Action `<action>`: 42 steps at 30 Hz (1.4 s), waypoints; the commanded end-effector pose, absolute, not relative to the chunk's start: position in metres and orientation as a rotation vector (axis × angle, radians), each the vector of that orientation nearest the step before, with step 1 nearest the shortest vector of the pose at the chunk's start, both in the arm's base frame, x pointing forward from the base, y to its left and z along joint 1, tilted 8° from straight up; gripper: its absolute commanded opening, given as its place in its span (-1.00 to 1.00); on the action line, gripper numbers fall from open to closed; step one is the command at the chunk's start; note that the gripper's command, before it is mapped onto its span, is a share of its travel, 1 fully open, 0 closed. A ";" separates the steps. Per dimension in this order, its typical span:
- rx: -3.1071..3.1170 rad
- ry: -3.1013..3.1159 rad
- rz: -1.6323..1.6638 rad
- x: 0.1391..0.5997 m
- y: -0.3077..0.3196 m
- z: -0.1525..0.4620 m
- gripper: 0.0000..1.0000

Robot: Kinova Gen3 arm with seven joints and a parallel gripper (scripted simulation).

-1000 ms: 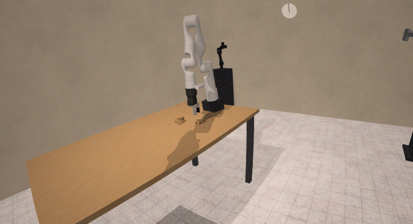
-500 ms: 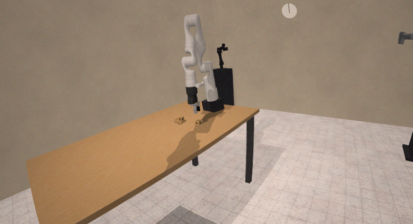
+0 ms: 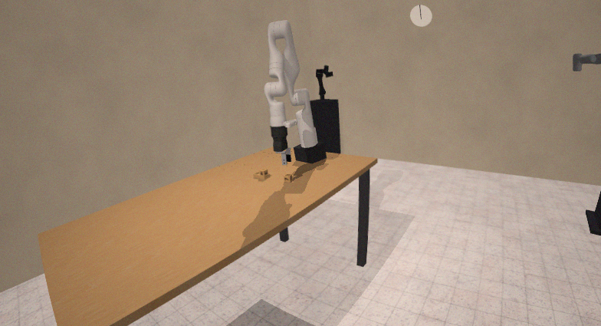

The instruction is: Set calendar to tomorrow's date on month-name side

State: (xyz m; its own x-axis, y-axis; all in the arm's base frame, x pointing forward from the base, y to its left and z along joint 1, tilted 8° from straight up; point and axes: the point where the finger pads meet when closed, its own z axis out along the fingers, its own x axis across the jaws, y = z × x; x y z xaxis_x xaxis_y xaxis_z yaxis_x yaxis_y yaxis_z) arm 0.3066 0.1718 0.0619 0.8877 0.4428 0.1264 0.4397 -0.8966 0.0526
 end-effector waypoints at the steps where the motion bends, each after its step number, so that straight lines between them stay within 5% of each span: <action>1: 3.034 0.693 0.210 0.307 0.172 0.064 0.80; 42: 3.032 0.693 0.218 0.310 0.172 0.050 0.80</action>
